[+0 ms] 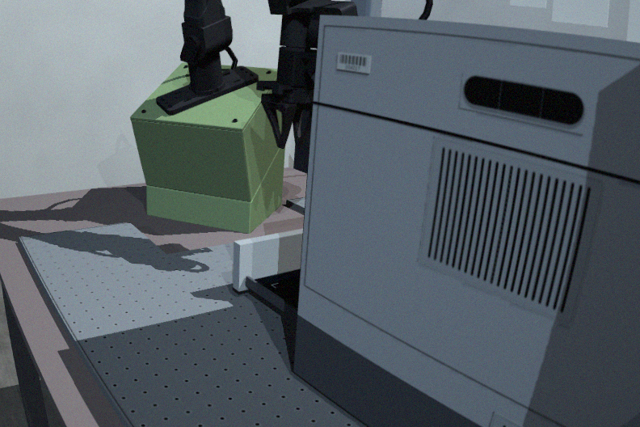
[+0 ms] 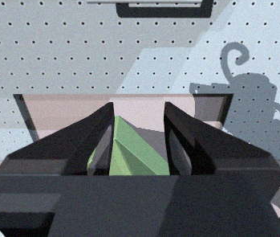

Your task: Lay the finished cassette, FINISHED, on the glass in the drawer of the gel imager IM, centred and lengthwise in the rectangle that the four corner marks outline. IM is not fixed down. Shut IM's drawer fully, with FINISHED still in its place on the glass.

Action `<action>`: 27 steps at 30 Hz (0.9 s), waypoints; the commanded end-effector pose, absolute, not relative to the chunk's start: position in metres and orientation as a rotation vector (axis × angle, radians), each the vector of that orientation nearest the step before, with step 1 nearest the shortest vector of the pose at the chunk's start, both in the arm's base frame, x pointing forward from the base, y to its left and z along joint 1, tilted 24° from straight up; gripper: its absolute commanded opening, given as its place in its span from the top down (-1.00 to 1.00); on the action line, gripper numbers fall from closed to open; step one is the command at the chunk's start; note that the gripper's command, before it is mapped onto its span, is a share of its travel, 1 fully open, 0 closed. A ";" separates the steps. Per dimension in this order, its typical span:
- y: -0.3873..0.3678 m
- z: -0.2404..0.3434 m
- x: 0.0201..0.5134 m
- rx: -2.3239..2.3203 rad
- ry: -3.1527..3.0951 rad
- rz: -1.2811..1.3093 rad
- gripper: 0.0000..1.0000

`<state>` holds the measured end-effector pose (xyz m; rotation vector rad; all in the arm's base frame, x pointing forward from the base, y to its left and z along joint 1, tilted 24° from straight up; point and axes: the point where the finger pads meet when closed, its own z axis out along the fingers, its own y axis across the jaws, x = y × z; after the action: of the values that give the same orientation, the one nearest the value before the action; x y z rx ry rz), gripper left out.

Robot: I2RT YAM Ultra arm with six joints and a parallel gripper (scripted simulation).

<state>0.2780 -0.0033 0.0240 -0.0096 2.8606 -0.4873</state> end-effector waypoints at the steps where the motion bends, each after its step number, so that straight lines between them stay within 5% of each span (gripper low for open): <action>1: 0.001 0.032 0.287 -0.006 2.844 -0.472 0.30; 13: 0.001 0.032 0.287 -0.006 2.844 -0.472 0.30; 27: -0.028 -0.027 0.305 -0.576 2.802 -0.635 0.30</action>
<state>0.2931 -0.0231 -0.0151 -0.3755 2.8814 -0.6010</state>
